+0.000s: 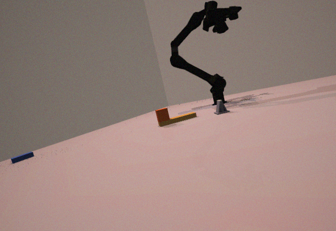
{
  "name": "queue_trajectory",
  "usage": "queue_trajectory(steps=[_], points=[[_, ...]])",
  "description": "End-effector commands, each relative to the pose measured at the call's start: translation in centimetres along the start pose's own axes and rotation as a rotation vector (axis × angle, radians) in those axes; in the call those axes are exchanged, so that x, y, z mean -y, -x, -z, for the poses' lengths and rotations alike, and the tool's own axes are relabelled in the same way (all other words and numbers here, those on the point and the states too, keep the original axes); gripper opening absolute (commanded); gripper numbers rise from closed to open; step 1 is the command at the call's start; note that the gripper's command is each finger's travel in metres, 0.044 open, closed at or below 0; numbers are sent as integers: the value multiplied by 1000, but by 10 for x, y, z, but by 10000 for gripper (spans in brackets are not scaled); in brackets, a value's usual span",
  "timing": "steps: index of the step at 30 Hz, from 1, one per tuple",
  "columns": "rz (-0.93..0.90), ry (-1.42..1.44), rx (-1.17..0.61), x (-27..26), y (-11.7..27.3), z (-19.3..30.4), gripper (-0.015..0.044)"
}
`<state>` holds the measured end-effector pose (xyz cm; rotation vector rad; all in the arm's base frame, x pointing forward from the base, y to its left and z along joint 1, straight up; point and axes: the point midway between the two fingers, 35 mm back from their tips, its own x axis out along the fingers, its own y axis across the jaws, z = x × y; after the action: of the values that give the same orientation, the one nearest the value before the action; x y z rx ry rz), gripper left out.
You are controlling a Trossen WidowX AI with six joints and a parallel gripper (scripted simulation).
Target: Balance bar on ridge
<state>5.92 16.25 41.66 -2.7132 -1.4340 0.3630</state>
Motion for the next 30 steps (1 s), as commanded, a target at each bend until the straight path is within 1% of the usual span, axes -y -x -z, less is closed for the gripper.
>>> queue_trajectory(steps=[1, 30], points=[[-40, 6, 17, -1, -6, 0, 315], [-352, -11, 166, -29, -57, -18, 315]])
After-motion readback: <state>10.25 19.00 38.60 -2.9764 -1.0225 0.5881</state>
